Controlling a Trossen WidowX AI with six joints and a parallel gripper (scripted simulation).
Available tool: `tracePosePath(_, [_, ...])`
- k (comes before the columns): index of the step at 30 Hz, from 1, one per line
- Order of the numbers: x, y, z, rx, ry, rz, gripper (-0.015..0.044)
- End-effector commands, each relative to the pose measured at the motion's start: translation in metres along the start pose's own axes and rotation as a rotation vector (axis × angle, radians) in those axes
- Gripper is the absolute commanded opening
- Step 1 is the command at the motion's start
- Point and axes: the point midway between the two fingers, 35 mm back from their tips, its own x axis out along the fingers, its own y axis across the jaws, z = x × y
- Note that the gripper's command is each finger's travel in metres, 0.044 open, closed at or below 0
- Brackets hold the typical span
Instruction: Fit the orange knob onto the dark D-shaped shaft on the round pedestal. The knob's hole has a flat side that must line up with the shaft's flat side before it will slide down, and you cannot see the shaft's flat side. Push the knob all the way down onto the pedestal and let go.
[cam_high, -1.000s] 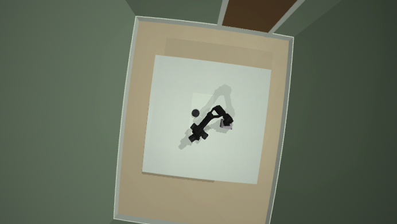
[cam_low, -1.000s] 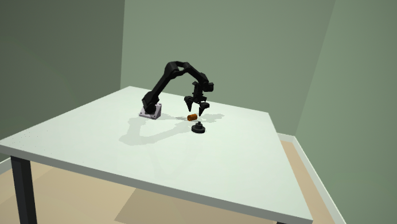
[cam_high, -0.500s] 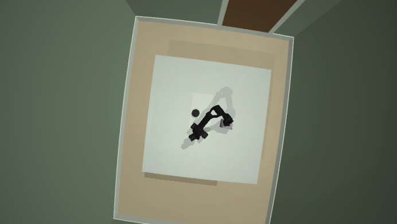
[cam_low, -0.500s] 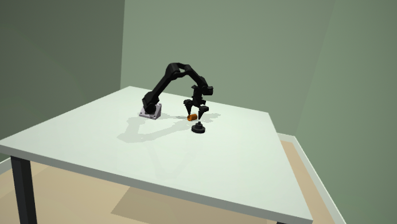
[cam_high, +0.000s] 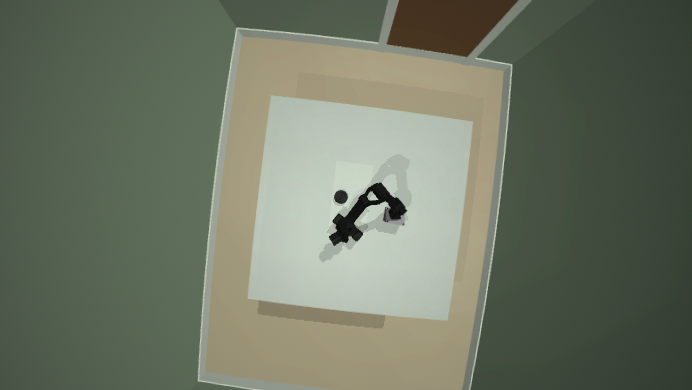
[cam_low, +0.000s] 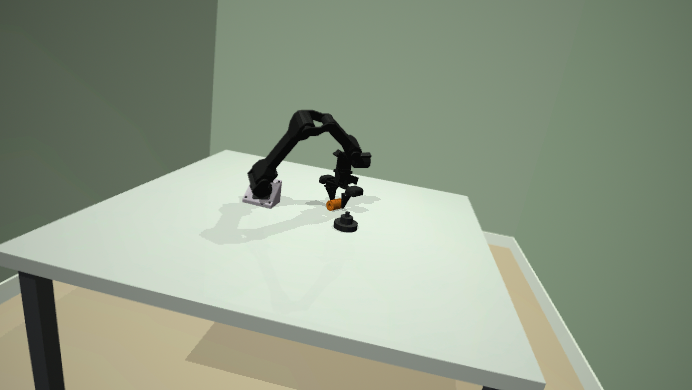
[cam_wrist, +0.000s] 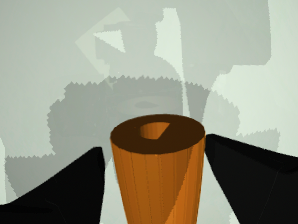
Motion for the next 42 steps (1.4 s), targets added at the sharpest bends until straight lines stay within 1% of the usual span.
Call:
tracePosePath(1, [0.001, 0.000, 0.000, -0.003, 0.002, -0.005, 0.0240])
tracePosePath(6, [0.001, 0.000, 0.000, -0.003, 0.002, -0.005, 0.0240])
tracePosePath(15, [0.001, 0.000, 0.000, -0.003, 0.002, -0.005, 0.0180])
tracePosePath(20, [0.000, 0.000, -0.001, -0.002, -0.008, -0.004, 0.0180])
tracePosePath(42, [-0.012, 0.000, -0.019, -0.004, -0.354, 0.000, 0.0180])
